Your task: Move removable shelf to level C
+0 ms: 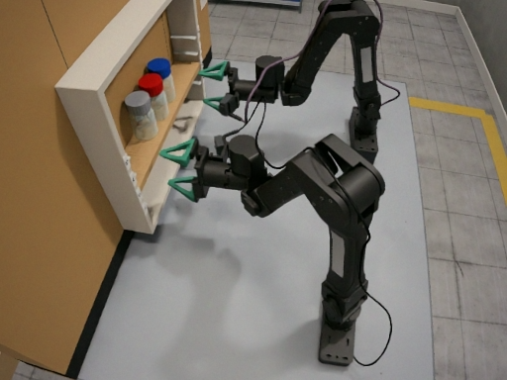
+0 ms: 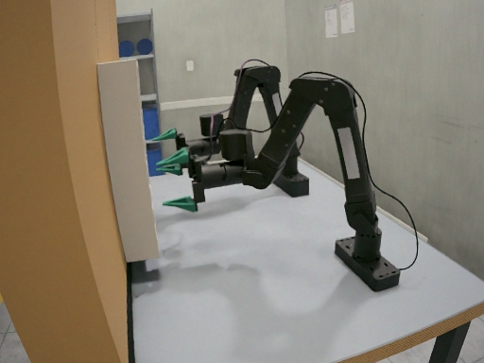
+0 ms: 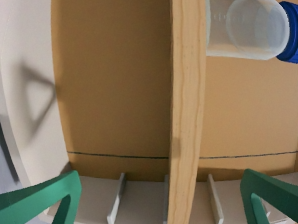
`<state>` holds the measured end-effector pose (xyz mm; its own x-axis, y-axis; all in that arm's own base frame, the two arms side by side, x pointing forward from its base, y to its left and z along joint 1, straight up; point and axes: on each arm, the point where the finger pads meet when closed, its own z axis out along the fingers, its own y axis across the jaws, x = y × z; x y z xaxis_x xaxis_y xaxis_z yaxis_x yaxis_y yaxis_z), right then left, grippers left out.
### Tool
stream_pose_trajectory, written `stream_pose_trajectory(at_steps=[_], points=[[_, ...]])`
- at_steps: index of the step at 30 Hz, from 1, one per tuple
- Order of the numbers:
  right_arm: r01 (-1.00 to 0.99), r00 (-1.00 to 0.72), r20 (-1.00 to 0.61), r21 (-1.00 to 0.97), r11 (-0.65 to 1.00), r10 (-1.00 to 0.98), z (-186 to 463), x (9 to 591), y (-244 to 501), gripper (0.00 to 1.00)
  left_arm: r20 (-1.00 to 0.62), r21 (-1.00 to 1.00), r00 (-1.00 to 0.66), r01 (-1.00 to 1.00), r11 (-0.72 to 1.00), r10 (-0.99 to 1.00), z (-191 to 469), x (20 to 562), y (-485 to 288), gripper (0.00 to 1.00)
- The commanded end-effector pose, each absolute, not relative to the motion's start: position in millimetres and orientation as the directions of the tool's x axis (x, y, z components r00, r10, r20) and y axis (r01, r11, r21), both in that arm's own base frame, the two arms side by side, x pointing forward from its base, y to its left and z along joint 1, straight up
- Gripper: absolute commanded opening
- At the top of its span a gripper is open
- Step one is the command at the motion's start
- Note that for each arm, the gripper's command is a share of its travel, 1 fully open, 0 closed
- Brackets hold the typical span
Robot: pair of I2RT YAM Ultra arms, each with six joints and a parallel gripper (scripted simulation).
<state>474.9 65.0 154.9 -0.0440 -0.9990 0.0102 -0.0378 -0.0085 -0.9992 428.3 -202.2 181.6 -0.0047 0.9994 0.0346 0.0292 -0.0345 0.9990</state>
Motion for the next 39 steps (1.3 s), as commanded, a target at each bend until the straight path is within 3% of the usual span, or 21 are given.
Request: stream_pose_trajectory(at_steps=[1,39], points=[[0.0,-0.046,0.0,-1.0,0.0,-0.999,169,487,62,1.0,0.0,1.0,-0.005,0.0,0.0,1.0,195,439,-203,1.0],[0.0,-0.046,0.0,-1.0,0.0,-0.999,169,527,61,1.0,0.0,1.0,-0.005,0.0,0.0,1.0,195,480,-203,1.0]])
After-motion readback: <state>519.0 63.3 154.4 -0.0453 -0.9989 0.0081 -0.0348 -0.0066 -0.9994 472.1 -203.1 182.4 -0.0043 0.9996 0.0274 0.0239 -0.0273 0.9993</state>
